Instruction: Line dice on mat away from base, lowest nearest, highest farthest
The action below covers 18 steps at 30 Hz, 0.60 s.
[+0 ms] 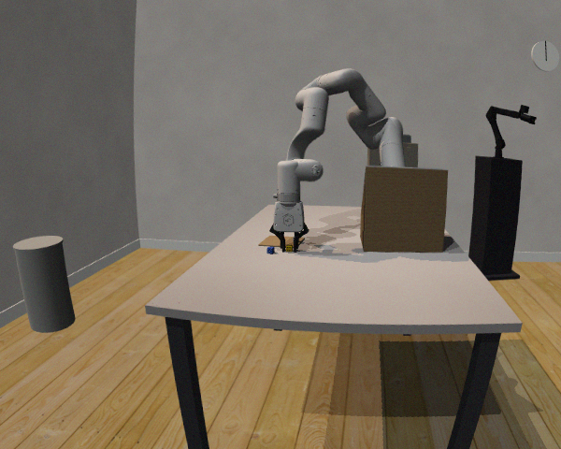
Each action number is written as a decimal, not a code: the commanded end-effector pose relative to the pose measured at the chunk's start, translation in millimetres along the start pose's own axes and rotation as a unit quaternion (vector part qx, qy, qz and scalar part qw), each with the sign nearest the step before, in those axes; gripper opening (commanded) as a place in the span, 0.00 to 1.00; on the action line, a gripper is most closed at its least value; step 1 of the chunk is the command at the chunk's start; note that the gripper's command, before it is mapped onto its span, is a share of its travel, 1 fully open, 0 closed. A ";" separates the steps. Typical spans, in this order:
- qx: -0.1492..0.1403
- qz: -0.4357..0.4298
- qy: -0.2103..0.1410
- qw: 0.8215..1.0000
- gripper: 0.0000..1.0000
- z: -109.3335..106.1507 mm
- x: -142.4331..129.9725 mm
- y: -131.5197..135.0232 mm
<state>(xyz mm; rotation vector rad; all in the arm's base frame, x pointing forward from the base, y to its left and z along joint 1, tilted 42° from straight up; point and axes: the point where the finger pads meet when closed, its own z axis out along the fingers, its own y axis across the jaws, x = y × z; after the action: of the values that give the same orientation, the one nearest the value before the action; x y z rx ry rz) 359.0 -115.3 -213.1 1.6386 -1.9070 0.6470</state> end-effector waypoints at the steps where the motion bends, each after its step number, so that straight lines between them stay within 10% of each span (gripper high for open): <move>1: 0.002 0.000 -0.001 1.000 0.36 -1.3 -1.2 -1.3; 7: 0.002 0.000 -0.001 1.000 0.36 -1.3 -1.2 -1.3; 8: 0.002 0.000 -0.001 1.000 0.15 -1.3 -1.2 -1.3; 18: 0.002 0.000 -0.001 1.000 0.15 -1.3 -1.2 -1.3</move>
<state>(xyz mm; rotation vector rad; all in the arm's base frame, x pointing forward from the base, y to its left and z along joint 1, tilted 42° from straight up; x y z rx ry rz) 359.0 -115.2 -213.1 1.6387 -1.9071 0.6471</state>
